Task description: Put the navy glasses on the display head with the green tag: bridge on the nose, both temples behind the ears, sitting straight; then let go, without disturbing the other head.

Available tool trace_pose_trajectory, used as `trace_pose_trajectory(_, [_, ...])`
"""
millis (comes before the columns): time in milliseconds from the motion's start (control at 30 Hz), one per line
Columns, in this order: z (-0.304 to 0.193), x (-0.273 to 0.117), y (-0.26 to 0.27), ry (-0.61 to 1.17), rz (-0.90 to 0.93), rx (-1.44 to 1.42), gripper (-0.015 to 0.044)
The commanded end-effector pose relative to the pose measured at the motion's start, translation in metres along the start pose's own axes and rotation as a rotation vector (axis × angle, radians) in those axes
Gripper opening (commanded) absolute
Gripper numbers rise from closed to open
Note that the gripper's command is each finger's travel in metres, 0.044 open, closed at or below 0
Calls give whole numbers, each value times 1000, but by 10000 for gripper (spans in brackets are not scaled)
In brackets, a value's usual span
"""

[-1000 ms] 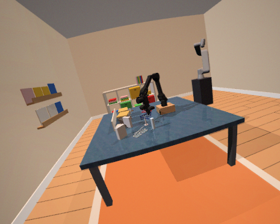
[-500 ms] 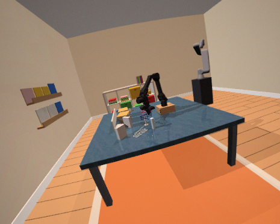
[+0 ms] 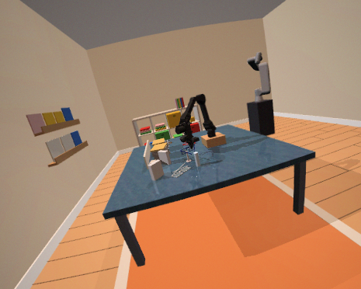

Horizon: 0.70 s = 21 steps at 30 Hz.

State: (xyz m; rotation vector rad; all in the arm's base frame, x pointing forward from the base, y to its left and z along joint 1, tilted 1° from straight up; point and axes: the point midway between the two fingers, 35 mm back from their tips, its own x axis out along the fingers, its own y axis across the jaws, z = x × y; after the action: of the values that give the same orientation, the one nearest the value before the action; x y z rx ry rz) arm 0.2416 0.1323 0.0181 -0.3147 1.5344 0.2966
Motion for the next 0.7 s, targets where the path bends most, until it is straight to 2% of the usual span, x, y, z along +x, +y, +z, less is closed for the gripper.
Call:
trace_pose_trajectory(0, [3, 0, 0, 1, 1, -6, 0])
trace_pose_trajectory(200, [6, -6, 0, 0, 1, -6, 0])
trace_pose_trajectory(533, [10, -57, 0, 0, 2, -6, 0])
trace_pose_trajectory(667, [10, -61, 0, 0, 2, -6, 0])
